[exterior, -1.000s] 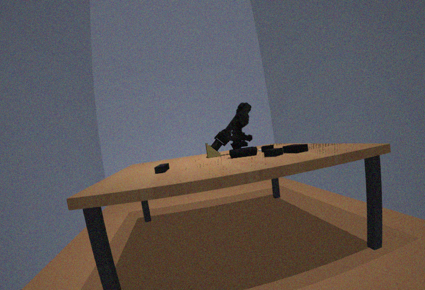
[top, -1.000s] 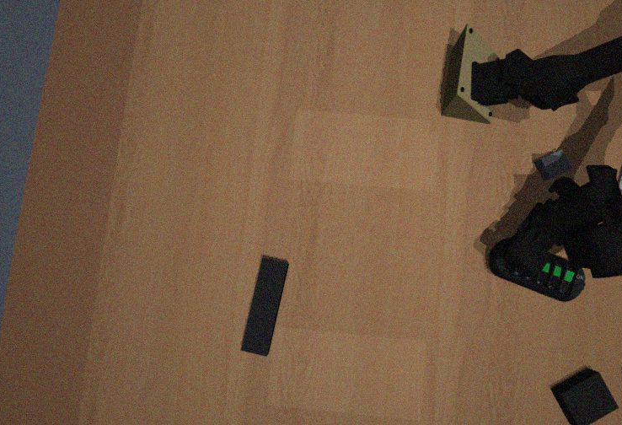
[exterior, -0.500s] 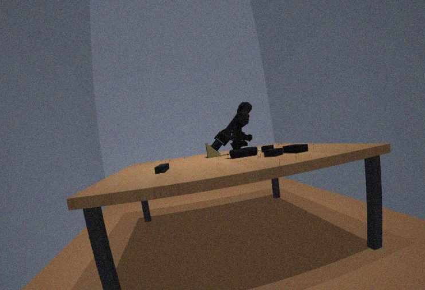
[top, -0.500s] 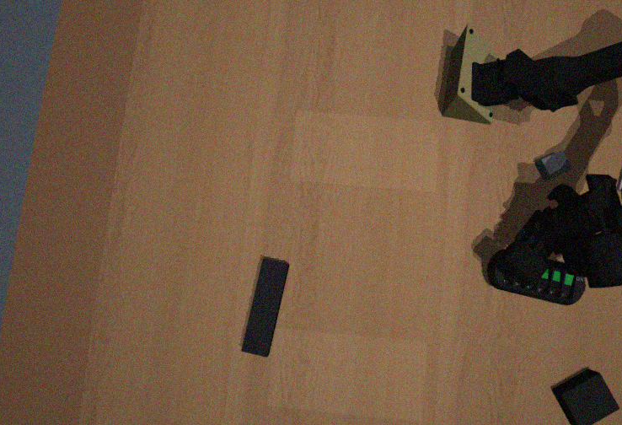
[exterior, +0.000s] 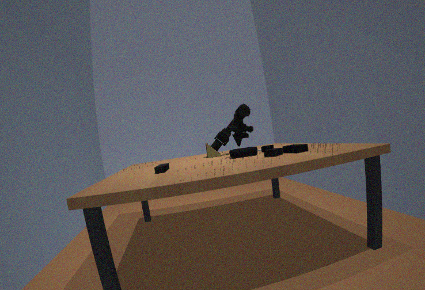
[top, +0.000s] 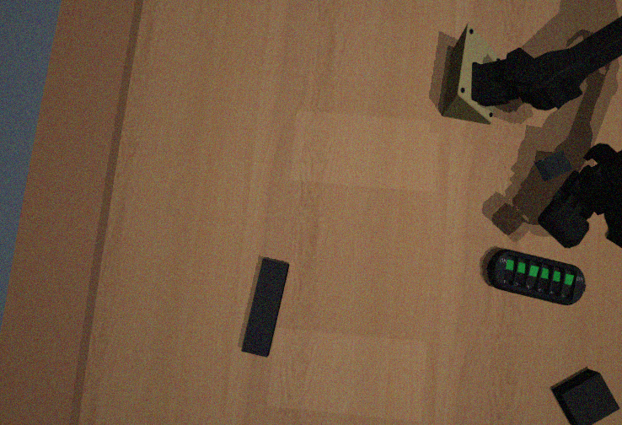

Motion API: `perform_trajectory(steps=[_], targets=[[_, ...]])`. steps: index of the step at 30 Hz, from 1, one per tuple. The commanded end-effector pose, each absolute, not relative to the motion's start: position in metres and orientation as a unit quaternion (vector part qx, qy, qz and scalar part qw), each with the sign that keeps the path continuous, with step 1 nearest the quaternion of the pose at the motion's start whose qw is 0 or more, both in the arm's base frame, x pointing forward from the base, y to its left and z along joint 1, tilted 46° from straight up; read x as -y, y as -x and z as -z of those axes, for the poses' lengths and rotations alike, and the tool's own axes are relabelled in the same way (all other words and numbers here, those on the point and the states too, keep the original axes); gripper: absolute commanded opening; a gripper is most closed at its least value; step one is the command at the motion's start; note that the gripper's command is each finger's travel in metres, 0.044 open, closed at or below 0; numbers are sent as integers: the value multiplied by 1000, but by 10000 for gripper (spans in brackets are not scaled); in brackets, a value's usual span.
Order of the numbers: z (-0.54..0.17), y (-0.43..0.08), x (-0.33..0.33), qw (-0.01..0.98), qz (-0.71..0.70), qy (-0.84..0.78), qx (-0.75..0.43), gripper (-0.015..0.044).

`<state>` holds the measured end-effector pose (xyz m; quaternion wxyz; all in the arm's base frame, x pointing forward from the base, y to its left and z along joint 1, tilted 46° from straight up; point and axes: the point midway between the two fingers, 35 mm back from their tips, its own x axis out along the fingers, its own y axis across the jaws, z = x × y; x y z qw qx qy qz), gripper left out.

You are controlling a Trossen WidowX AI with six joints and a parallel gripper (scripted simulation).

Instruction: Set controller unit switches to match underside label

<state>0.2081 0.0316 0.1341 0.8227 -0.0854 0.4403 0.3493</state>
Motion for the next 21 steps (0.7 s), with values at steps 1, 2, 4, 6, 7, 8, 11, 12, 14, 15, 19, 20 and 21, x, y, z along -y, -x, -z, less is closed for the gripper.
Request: perform_trajectory(steps=[1, 2, 4, 6, 7, 8, 11, 12, 14, 15, 19, 20, 21], targets=[[-143, -213, -32, 817, -363, 90, -438, 0], [-148, -219, -31, 813, -373, 92, -438, 0], [-157, -231, -31, 804, -391, 97, -437, 0], [-165, -243, -30, 795, -410, 101, -436, 0], [-169, -249, -29, 790, -419, 103, -435, 0], [-172, -256, -29, 786, -428, 105, -434, 0], [-179, -276, -28, 773, -455, 110, -429, 0], [-181, -282, -27, 768, -464, 112, -427, 0], [-184, -296, -26, 759, -481, 114, -423, 0], [-185, -303, -26, 755, -490, 115, -421, 0], [-186, -330, -25, 738, -523, 118, -410, 0], [-185, -336, -24, 734, -531, 119, -407, 0], [-184, -343, -24, 729, -539, 119, -404, 0]])
